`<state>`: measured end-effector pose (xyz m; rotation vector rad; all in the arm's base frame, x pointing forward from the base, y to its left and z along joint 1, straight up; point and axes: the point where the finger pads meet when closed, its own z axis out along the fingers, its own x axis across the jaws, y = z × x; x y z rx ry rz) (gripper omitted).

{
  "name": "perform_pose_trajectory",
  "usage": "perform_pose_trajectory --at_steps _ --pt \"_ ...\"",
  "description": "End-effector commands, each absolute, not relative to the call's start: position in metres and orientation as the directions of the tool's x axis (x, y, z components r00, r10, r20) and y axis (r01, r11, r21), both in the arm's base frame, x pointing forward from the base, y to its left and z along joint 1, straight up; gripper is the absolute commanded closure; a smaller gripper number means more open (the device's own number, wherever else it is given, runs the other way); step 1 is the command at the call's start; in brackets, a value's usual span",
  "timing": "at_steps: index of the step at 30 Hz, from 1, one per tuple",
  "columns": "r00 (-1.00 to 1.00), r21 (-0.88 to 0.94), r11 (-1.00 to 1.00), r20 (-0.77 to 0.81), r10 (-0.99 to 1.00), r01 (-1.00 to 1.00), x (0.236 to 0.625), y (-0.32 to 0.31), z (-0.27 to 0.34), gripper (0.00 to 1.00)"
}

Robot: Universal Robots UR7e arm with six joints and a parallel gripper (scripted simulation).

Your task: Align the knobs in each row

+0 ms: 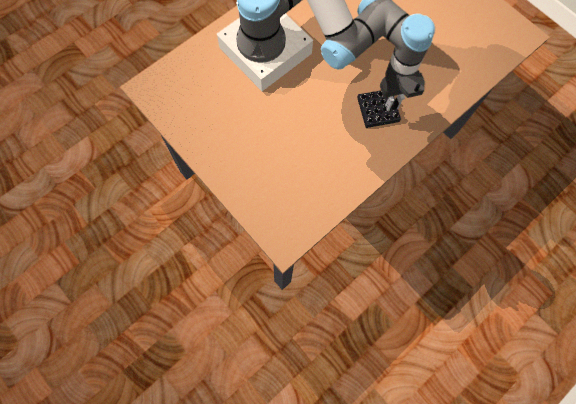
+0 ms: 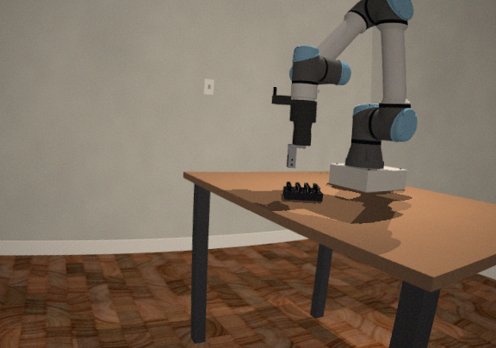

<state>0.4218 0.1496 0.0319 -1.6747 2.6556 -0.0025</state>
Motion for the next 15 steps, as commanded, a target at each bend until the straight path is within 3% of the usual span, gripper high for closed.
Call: perform_pose_trajectory --at_steps 1,15 --pt "-0.431 -0.004 0.431 -0.002 -0.902 -0.902 0.4222 0.1496 0.0324 0.54" --pt "-0.431 -0.004 0.431 -0.002 -0.902 -0.902 0.4222 0.1496 0.0309 0.54"
